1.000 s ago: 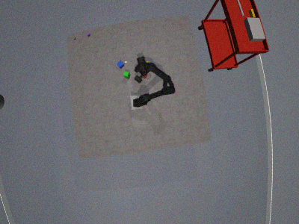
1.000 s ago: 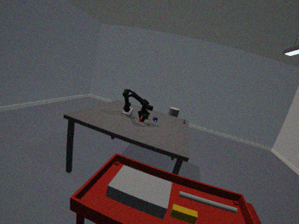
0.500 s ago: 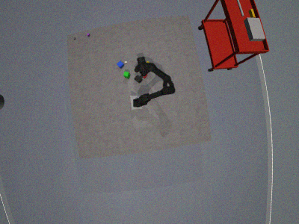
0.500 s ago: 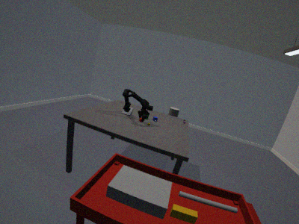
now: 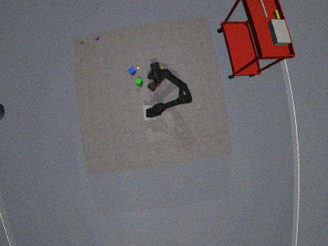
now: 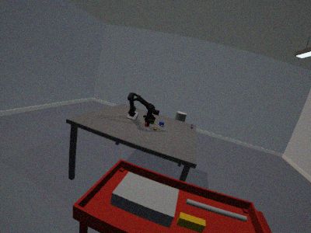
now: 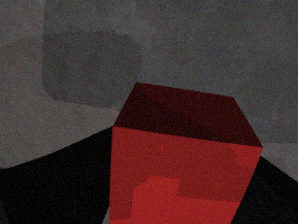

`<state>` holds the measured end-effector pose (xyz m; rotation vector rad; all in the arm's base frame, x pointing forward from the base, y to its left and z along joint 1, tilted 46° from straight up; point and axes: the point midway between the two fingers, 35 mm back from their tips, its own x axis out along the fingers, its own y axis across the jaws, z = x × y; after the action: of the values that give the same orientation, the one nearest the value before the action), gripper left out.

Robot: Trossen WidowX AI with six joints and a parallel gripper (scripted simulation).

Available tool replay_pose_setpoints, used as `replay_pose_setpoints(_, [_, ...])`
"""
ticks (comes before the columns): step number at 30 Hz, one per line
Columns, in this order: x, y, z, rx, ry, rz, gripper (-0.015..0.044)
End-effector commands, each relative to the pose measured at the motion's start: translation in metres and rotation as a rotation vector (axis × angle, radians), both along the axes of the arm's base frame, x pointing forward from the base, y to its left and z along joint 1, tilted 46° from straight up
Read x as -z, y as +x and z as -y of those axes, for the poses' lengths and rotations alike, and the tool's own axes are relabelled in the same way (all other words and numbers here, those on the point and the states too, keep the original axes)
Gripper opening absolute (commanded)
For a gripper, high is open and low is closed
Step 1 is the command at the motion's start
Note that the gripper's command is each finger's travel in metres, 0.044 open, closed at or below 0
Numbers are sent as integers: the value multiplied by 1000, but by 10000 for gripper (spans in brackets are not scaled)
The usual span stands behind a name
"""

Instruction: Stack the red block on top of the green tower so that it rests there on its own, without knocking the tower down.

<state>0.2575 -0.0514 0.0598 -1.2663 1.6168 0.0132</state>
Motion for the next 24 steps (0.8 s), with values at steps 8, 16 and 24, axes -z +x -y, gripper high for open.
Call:
replay_pose_setpoints(8, [-26, -3, -27, -1, 0, 1, 0])
replay_pose_setpoints(16, [-54, -7, -55, -1, 1, 0, 0])
replay_pose_setpoints(24, [-80, -10, -82, -1, 1, -1, 0])
